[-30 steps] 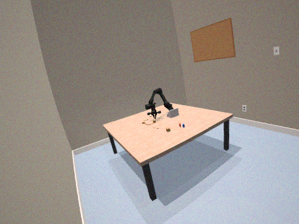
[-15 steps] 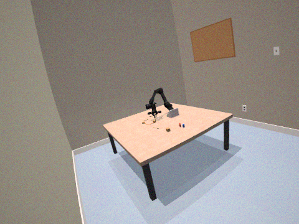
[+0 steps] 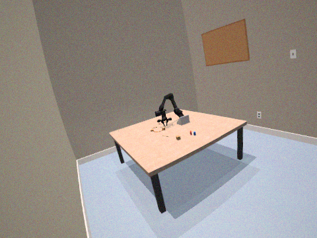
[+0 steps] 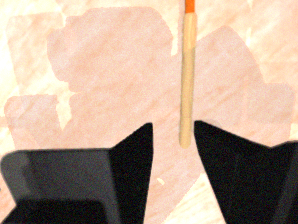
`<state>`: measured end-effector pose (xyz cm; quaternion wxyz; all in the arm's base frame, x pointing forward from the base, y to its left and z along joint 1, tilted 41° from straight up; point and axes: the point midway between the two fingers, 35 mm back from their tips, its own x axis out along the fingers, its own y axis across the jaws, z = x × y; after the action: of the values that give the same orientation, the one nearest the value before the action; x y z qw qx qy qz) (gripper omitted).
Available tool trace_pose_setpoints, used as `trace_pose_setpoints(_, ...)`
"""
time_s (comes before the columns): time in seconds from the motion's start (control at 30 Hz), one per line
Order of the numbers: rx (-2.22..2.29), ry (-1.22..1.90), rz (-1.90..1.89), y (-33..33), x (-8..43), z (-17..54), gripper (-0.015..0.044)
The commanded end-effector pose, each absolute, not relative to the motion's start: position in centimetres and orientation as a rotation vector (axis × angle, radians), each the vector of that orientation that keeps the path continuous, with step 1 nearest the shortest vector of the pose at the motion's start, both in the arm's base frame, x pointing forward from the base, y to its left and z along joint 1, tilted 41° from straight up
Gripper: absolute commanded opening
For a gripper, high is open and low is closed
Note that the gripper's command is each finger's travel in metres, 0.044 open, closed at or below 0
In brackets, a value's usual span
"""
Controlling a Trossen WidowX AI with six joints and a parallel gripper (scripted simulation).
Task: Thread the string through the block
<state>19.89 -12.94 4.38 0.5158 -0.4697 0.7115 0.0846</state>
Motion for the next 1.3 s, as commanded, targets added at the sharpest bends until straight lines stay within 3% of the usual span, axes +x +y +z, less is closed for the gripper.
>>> trace_pose_setpoints(0.0, -1.123, 1.693, 0.179, -12.1, 20.8, 5.9, 0.021)
trace_pose_setpoints(0.17, -1.125, 1.702, 0.196, -8.0, 20.7, 10.3, 0.021)
trace_pose_setpoints(0.43, -1.125, 1.702, 0.196, -7.9, 20.7, 10.5, 0.021)
trace_pose_setpoints(0.73, -1.125, 1.704, 0.206, -6.8, 20.9, 11.5, 0.044)
trace_pose_setpoints(1.27, -1.133, 1.7, 0.203, -6.5, 21.0, 12.0, 0.044)
